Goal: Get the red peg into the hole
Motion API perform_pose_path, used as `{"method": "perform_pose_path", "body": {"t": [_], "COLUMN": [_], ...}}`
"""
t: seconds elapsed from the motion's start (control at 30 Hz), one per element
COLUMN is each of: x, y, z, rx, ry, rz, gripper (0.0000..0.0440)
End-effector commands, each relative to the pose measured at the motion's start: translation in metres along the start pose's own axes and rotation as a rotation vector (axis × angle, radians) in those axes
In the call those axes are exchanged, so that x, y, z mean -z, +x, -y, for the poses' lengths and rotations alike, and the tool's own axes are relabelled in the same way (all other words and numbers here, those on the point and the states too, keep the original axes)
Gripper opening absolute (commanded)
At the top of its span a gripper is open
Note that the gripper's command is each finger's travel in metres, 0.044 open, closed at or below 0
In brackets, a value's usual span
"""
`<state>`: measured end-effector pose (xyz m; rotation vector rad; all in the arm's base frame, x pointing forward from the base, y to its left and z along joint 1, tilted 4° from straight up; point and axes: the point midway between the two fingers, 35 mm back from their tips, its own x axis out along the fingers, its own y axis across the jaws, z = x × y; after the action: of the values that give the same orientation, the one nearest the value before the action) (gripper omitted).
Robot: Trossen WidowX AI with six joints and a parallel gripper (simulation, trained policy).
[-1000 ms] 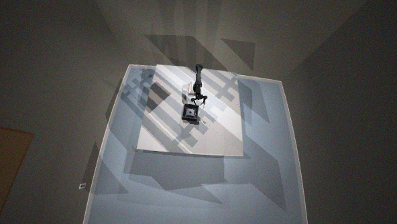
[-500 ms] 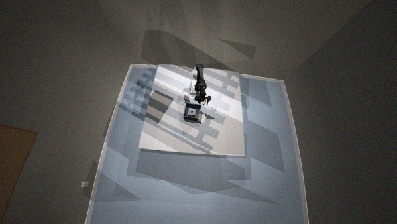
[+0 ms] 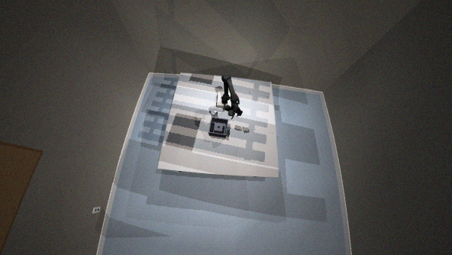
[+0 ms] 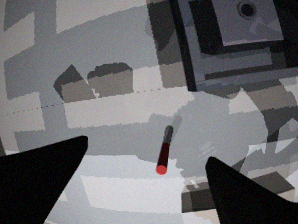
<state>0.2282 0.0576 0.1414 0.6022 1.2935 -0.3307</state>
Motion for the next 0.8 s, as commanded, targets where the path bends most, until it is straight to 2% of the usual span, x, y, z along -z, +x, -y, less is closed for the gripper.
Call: {"method": "perform_pose_path", "body": {"t": [0.0,0.33,0.77], "x": [0.013,0.049,0.063], "y": [0.003,0.017,0.054], "z": [0.000,-0.001,0.002], "rx": [0.071,0.269,0.369], "ry": [0.058,0.167,0.157], "rz": [-0.042,-0.109,-0.090], "gripper": [0.0440,0.0440,0.0440]}}
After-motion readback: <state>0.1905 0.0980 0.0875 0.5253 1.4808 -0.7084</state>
